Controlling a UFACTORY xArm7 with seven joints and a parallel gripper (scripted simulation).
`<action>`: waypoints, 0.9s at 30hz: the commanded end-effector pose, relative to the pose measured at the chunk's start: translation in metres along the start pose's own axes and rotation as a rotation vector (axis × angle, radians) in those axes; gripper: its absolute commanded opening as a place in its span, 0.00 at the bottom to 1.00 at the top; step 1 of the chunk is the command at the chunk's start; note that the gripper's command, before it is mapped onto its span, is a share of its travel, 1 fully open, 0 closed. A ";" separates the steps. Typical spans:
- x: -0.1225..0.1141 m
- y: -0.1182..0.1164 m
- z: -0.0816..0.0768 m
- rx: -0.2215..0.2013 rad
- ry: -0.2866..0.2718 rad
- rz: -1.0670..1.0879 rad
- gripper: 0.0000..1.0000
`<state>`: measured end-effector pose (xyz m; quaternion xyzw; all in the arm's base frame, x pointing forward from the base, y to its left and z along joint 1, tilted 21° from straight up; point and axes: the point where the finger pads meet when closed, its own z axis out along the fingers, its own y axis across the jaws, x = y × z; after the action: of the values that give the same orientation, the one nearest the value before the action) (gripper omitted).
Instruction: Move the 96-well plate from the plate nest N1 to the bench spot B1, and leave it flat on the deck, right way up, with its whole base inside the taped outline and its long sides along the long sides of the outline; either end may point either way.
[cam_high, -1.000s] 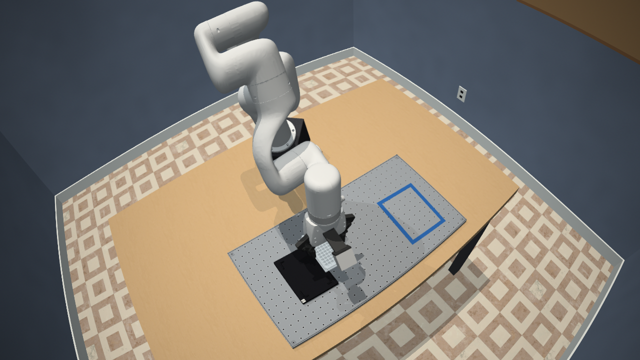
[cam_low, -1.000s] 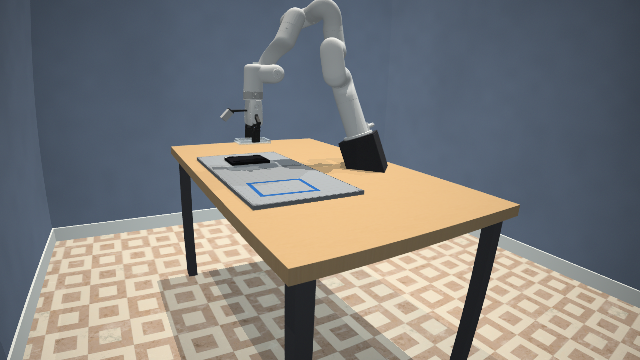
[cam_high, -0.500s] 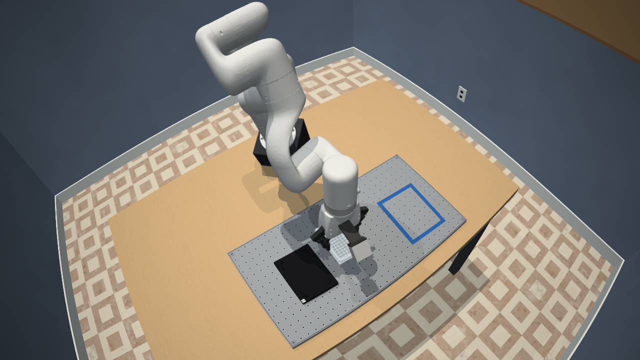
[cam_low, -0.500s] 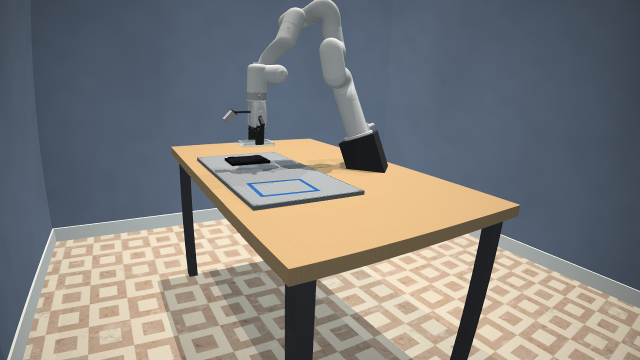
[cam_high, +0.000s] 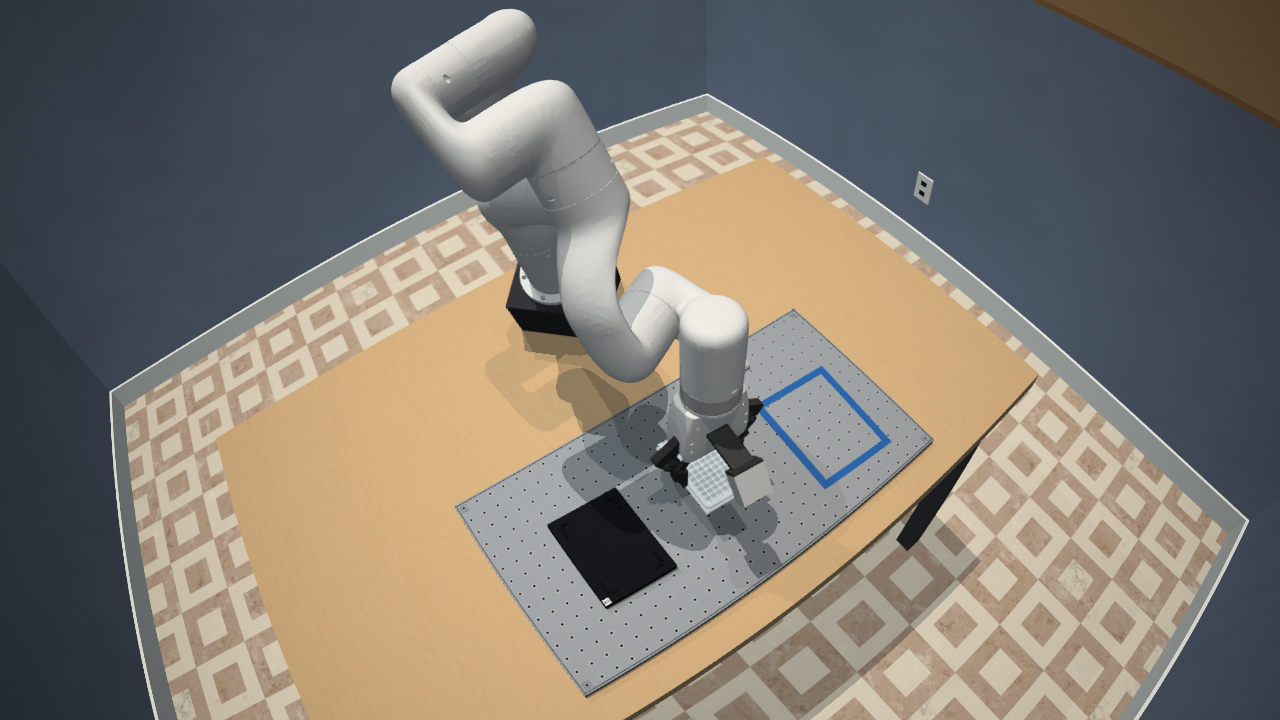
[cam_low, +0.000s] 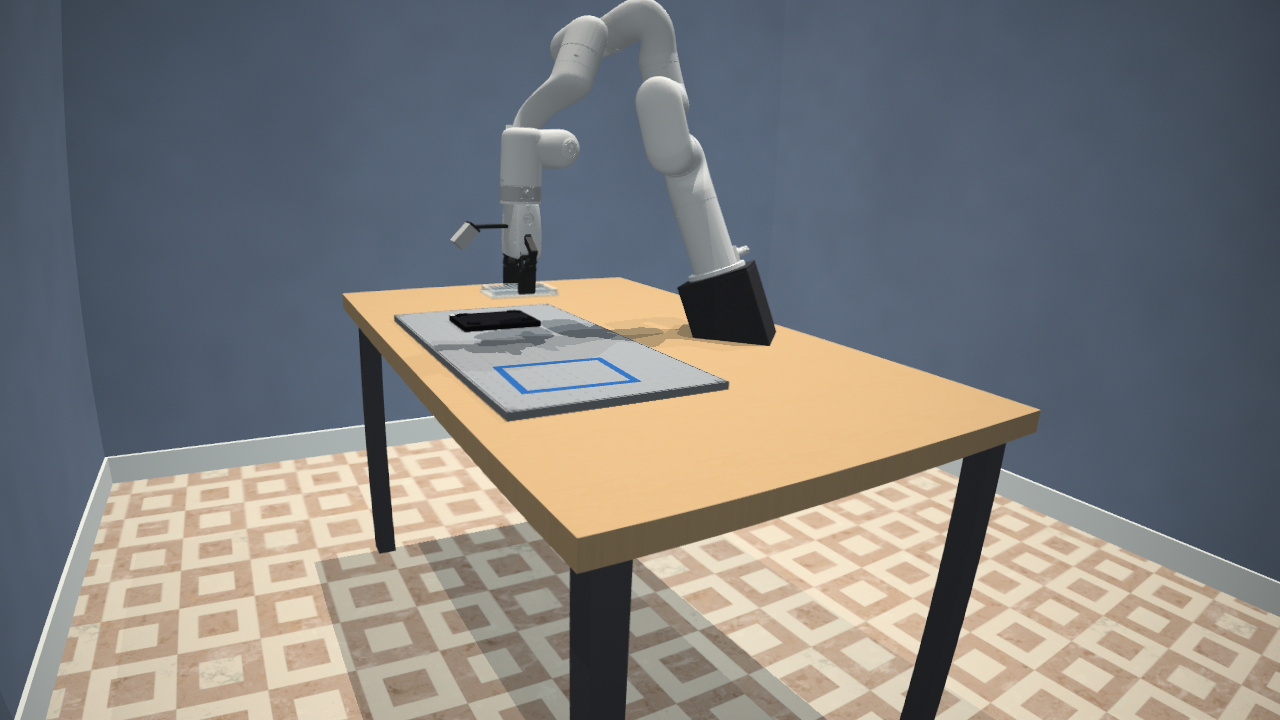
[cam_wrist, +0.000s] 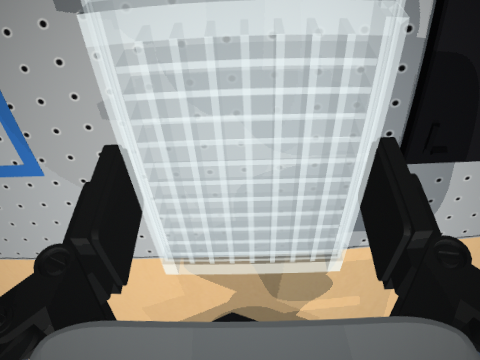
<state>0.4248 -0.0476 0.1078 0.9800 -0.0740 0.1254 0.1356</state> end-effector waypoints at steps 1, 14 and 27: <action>0.002 -0.016 0.000 -0.004 0.003 0.000 0.00; 0.002 -0.053 0.001 -0.004 0.003 0.000 0.00; 0.002 -0.089 0.003 -0.004 0.003 0.000 0.00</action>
<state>0.4396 0.0253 0.0863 0.9800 -0.0745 0.1254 0.1356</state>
